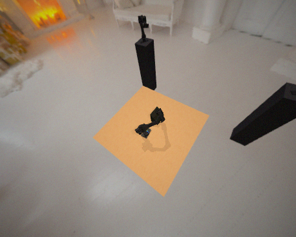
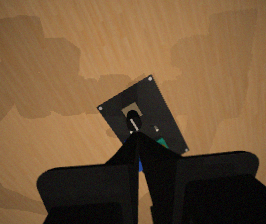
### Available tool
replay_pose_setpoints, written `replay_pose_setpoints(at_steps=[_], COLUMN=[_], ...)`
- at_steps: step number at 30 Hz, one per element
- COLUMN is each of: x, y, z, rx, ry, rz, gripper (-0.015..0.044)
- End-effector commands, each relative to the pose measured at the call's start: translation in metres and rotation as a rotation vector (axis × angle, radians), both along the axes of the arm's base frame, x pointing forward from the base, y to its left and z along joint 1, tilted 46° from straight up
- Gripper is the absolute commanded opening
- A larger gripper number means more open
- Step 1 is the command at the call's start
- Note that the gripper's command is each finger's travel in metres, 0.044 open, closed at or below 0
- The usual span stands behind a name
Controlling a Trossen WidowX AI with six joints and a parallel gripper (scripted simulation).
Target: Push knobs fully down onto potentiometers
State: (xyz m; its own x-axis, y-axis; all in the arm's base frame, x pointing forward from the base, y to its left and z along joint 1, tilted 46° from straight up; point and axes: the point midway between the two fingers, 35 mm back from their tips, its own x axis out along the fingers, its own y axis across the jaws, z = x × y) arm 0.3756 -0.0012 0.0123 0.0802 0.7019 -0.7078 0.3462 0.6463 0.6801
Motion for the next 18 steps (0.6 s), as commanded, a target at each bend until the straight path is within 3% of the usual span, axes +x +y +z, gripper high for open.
replay_pose_setpoints(at_steps=[1, 18], x=[0.000, 0.002], y=[0.003, 0.018], z=[-0.003, -0.017], rx=[0.007, 0.007], ry=[0.003, 0.003], rz=[-0.004, -0.004], gripper=[0.0000, 0.0000])
